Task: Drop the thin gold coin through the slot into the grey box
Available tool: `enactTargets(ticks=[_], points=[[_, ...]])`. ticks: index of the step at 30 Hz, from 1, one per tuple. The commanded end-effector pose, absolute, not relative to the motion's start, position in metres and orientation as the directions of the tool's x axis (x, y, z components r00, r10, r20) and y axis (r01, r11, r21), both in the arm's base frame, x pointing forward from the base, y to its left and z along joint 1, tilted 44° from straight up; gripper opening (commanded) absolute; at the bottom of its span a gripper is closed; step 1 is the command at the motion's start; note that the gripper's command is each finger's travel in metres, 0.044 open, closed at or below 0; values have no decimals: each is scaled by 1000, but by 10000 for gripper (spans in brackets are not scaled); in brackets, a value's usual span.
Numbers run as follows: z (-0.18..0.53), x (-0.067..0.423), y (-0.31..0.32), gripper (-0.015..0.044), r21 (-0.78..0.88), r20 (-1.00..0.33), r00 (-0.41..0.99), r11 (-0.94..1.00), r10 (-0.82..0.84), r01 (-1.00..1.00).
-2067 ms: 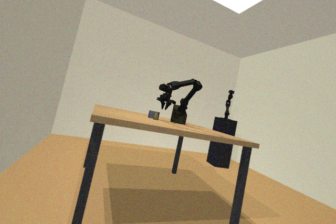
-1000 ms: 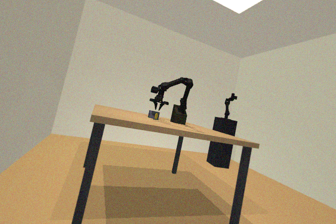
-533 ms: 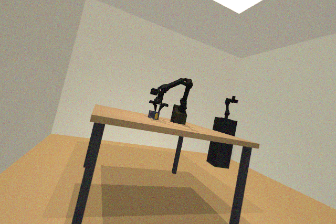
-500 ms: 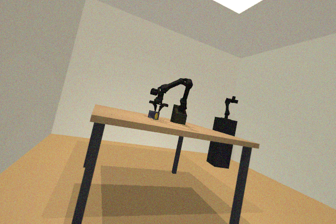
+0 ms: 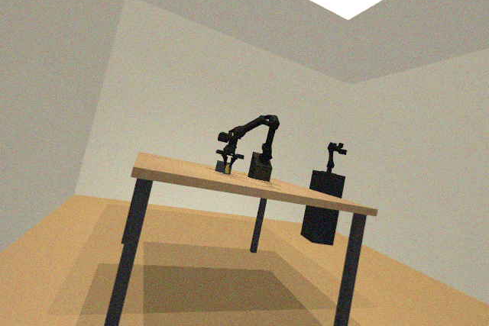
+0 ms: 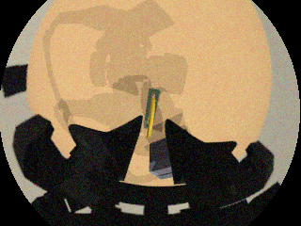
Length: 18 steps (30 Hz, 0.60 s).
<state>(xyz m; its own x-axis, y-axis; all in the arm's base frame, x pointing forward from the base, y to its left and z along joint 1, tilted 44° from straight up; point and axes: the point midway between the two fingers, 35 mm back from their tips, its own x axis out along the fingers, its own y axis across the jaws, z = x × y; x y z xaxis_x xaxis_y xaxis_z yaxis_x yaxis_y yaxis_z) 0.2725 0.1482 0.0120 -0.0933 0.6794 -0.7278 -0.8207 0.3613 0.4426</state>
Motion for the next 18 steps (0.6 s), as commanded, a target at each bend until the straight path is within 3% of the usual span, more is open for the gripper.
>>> enactTargets(ticks=[1, 18], points=[[4, 268, 153, 161, 459, -725, -107, 361, 681, -812], [-15, 262, 171, 161, 461, -722, -108, 359, 684, -811]])
